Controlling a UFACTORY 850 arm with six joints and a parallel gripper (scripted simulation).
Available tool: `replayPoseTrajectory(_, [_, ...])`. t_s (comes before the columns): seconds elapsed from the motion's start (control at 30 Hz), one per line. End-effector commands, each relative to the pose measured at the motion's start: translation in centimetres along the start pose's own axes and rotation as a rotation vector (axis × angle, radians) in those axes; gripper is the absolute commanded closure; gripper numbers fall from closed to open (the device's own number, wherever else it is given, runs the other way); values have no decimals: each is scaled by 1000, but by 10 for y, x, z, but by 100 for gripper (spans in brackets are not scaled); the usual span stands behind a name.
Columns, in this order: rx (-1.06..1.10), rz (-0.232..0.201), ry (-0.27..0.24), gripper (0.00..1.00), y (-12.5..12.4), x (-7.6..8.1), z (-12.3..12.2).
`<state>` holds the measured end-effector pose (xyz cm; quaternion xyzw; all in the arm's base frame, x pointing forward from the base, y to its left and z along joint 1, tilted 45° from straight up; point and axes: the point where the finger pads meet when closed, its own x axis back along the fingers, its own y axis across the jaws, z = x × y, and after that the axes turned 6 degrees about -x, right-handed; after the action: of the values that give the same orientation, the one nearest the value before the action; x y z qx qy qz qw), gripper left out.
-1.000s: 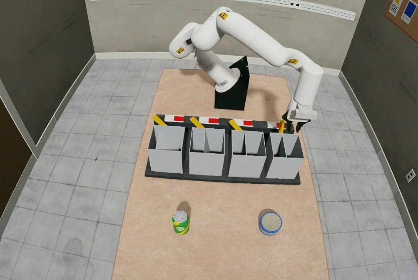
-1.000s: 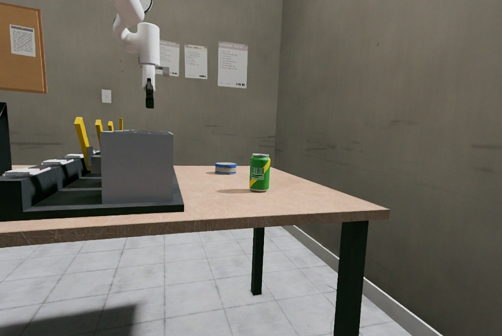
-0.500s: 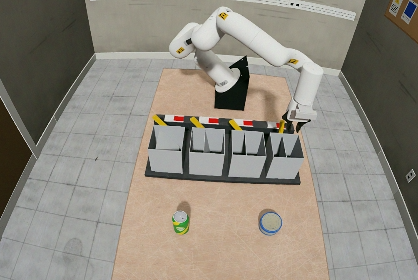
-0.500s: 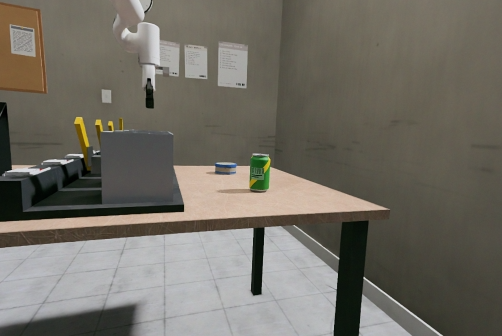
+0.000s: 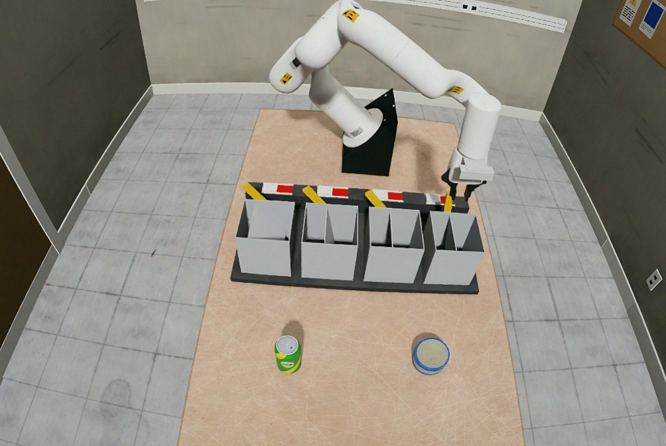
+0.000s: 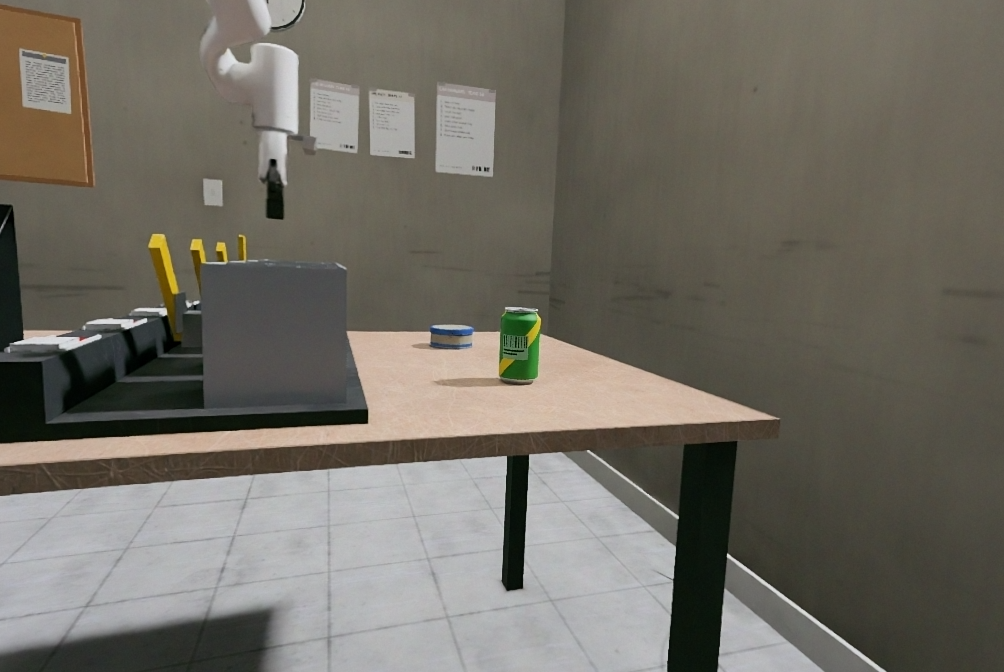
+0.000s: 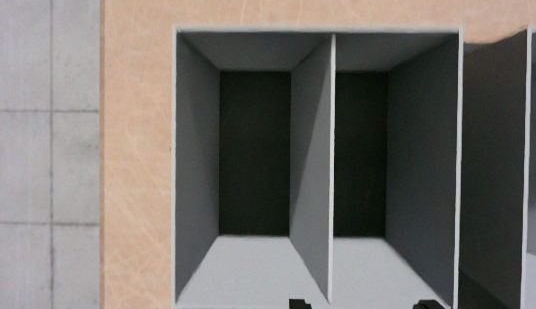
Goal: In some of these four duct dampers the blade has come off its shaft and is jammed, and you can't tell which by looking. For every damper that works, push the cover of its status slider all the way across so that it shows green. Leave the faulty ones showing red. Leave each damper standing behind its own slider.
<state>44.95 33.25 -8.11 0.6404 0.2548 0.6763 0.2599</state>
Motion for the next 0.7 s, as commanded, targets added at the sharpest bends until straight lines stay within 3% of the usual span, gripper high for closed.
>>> replayPoseTrajectory(0.0, [0,74,13,61,12,-7,-39])
replayPoseTrajectory(0.13, [0,99,10,61,20,-11,-60])
replayPoseTrajectory(0.67, [0,100,10,61,20,-11,-60])
